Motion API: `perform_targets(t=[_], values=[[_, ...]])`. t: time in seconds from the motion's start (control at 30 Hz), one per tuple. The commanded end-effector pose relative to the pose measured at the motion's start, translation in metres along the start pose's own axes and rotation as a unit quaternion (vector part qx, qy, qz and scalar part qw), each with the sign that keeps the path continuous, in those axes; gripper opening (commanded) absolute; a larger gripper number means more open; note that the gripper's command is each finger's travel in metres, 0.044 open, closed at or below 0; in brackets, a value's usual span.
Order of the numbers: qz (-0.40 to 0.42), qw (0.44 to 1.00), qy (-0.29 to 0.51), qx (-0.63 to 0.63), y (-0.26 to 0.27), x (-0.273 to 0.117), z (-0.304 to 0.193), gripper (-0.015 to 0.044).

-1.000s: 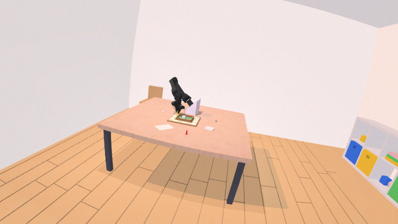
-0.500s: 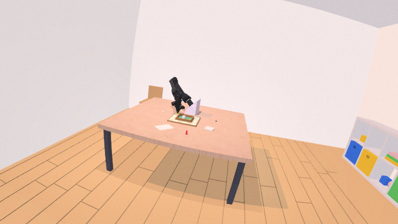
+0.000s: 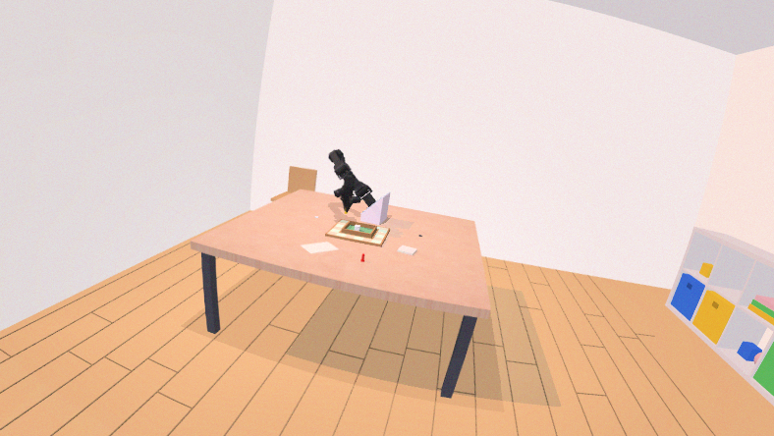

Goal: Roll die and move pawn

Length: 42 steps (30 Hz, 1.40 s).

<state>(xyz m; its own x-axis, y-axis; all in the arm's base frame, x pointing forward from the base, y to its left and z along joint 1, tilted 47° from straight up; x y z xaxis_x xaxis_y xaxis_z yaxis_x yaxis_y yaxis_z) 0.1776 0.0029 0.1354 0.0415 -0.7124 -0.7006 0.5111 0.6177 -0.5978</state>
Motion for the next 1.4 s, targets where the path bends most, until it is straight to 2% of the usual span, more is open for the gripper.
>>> perform_targets(t=[0.0, 0.37, 0.5, 1.17, 1.37], values=[[0.001, 1.0, 0.004, -0.001, 0.002, -0.018, 0.001, 0.0], [-0.011, 1.0, 0.0, 0.002, -0.002, -0.07, -0.003, 0.0], [-0.014, 1.0, -0.001, 0.004, -0.003, -0.077, -0.004, 0.0], [-0.012, 1.0, -0.002, 0.005, 0.02, -0.003, 0.029, 0.0], [-0.013, 1.0, -0.003, 0.005, 0.021, 0.004, 0.03, 0.0]])
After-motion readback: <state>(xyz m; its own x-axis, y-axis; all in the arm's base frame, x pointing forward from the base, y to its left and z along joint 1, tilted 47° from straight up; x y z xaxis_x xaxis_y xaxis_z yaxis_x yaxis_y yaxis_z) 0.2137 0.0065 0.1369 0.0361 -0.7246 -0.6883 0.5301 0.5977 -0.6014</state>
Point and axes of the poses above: the point midway between the two fingers, 35 mm back from their tips, its own x axis out along the fingers, its own y axis across the jaws, z = x × y, the point moved 8 cm from there along -x, back along the fingers, and after that the axes turned 8 degrees about -x, right-handed, at the moved point
